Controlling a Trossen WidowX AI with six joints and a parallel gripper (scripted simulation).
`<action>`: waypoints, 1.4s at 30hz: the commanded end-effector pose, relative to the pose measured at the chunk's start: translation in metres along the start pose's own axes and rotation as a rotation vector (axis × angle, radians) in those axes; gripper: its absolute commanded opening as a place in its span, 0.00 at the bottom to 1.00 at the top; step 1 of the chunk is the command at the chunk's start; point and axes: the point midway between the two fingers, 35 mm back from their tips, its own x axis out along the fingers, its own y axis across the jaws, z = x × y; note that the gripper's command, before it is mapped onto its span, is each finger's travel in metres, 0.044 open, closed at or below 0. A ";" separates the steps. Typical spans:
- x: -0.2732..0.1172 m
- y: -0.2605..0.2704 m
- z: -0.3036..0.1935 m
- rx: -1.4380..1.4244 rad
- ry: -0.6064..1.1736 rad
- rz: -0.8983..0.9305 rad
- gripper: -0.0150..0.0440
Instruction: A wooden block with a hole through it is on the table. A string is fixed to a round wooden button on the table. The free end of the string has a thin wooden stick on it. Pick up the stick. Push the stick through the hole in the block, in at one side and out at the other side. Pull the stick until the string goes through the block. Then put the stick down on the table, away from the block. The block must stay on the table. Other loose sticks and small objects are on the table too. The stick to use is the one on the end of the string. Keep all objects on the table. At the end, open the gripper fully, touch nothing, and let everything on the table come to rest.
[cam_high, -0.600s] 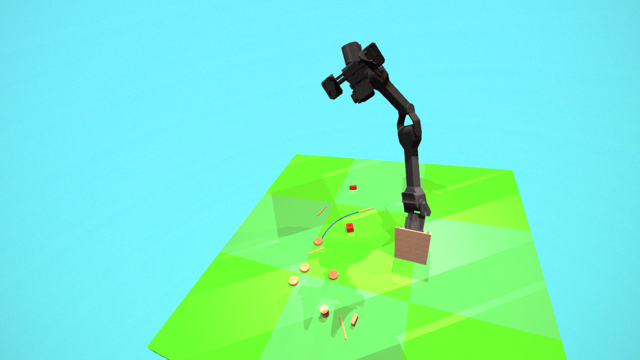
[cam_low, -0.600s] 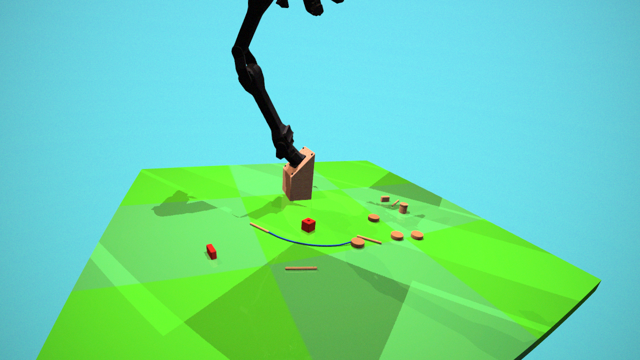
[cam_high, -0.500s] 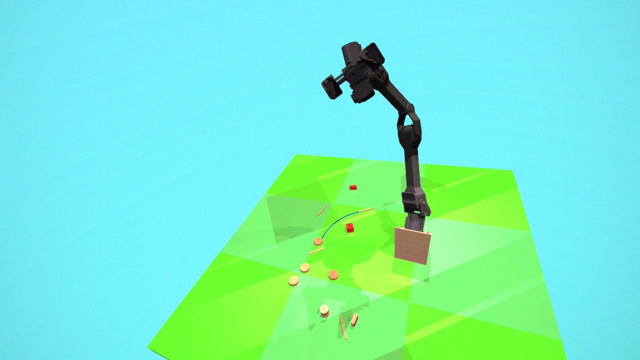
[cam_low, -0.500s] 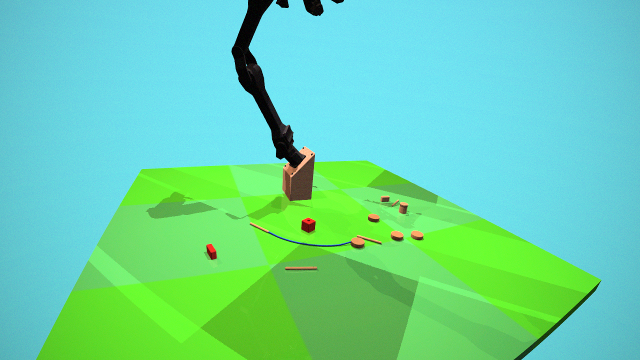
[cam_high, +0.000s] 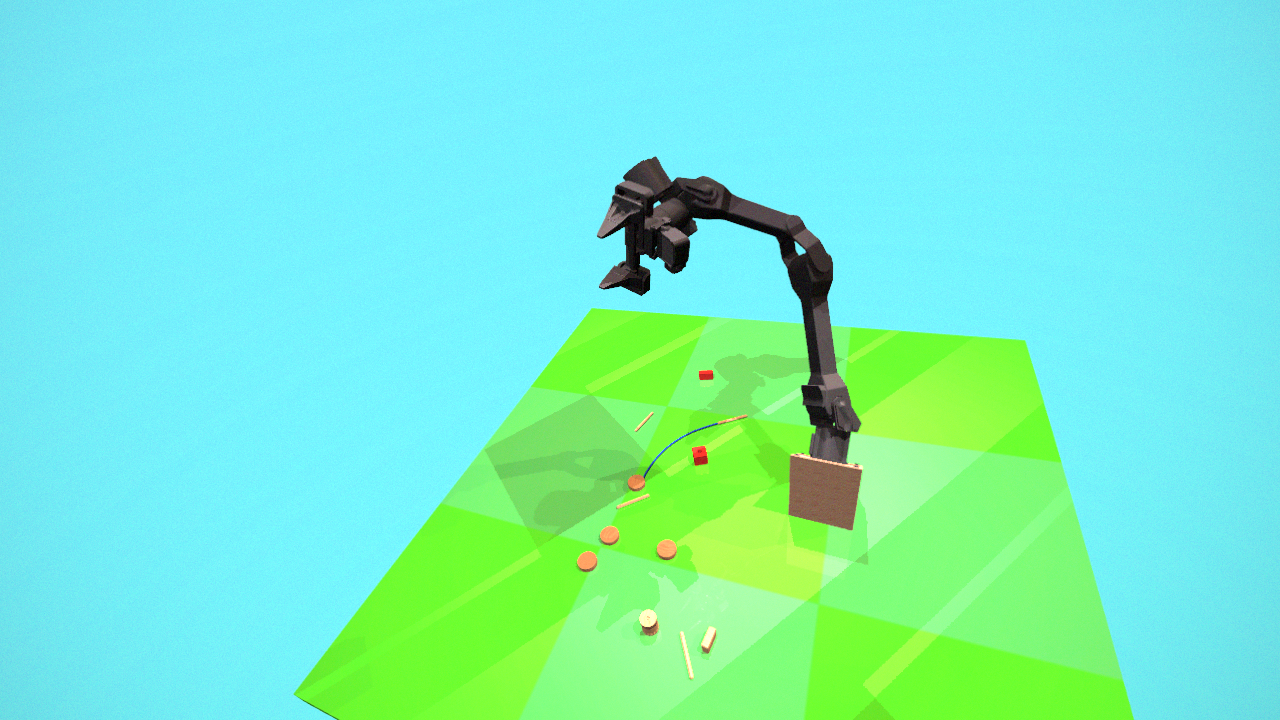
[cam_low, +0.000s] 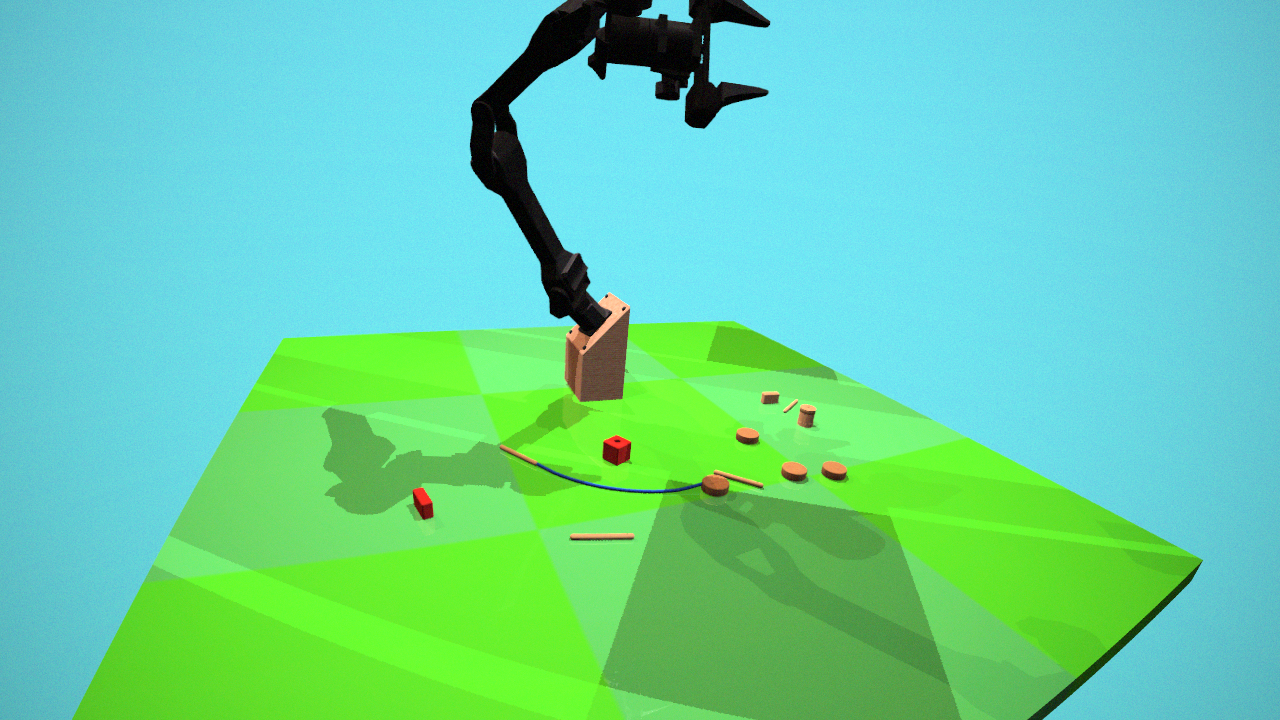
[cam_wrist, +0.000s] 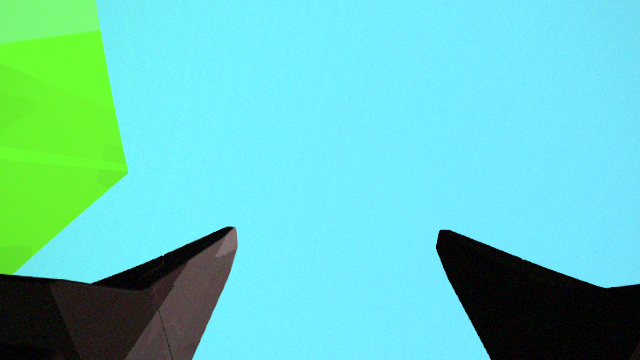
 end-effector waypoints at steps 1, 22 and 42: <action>0.010 0.064 -0.013 0.213 0.068 0.171 1.00; -0.059 0.400 0.054 1.151 0.715 1.109 1.00; -0.121 0.469 0.123 1.287 1.045 1.413 1.00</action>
